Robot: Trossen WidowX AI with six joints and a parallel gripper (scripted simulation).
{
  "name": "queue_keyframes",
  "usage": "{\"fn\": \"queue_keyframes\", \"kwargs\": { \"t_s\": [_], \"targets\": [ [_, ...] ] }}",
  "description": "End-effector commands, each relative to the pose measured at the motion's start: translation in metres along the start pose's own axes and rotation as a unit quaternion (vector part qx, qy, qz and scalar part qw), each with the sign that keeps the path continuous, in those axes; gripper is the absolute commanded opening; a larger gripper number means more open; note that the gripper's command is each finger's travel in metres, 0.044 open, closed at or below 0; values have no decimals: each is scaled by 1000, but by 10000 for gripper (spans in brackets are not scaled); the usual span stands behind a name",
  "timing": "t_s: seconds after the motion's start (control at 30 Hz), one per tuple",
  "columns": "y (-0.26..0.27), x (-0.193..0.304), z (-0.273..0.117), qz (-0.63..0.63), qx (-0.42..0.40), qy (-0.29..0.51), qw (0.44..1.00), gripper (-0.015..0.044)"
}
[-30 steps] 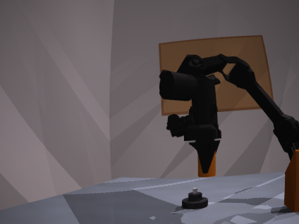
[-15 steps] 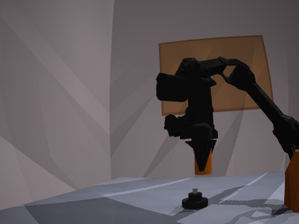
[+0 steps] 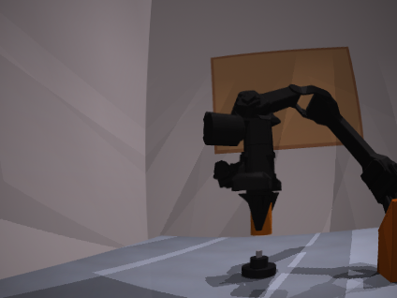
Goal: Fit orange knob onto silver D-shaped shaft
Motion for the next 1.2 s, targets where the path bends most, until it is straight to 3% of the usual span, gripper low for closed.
{"fn": "queue_keyframes", "kwargs": {
  "t_s": [0.0,1.17],
  "targets": [
    [-12,-7,2,-4,1,-4,1000,0],
    [-111,-52,27,-2,16,-10,1000,0]
  ]
}}
Point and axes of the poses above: the point midway between the two fingers, 35 mm back from their tips, its own z axis out along the fingers, its own y axis across the jaws, x = y × z, the point moved 3 cm from there along -z, back along the fingers, and after that the axes turned 11 degrees about z, right-handed, at the moved point
